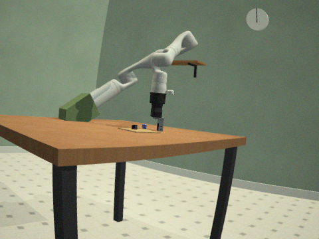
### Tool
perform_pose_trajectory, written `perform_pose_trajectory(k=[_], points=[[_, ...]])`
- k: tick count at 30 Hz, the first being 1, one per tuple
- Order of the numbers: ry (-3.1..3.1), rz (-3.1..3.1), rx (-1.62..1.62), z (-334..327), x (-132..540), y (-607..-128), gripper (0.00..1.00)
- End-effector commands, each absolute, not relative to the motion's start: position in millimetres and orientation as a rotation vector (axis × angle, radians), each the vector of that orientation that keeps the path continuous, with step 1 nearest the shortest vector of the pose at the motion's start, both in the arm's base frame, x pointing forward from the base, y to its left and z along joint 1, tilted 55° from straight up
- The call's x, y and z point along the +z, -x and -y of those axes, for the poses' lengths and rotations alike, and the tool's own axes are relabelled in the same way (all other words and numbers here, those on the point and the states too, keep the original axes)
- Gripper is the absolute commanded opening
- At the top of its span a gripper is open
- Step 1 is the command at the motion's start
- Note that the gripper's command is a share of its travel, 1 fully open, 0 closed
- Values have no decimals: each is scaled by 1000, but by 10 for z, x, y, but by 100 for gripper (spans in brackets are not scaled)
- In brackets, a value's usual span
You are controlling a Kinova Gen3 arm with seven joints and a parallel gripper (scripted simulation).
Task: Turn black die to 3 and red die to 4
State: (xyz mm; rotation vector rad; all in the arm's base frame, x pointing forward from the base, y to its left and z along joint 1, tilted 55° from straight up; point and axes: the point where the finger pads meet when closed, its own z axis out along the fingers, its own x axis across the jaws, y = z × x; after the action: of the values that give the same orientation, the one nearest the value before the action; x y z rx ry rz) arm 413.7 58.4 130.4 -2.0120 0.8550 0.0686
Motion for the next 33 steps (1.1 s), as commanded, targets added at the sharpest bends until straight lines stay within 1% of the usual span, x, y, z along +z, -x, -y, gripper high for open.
perform_pose_trajectory(k=[1, 2, 3, 33], points=[[2012, -856, 67, -576, 1306, -4140, 70], [2012, -856, 67, -576, 1306, -4140, 70], [2012, -856, 67, -576, 1306, -4140, 40], [2012, -856, 67, -576, 1306, -4140, 40]])
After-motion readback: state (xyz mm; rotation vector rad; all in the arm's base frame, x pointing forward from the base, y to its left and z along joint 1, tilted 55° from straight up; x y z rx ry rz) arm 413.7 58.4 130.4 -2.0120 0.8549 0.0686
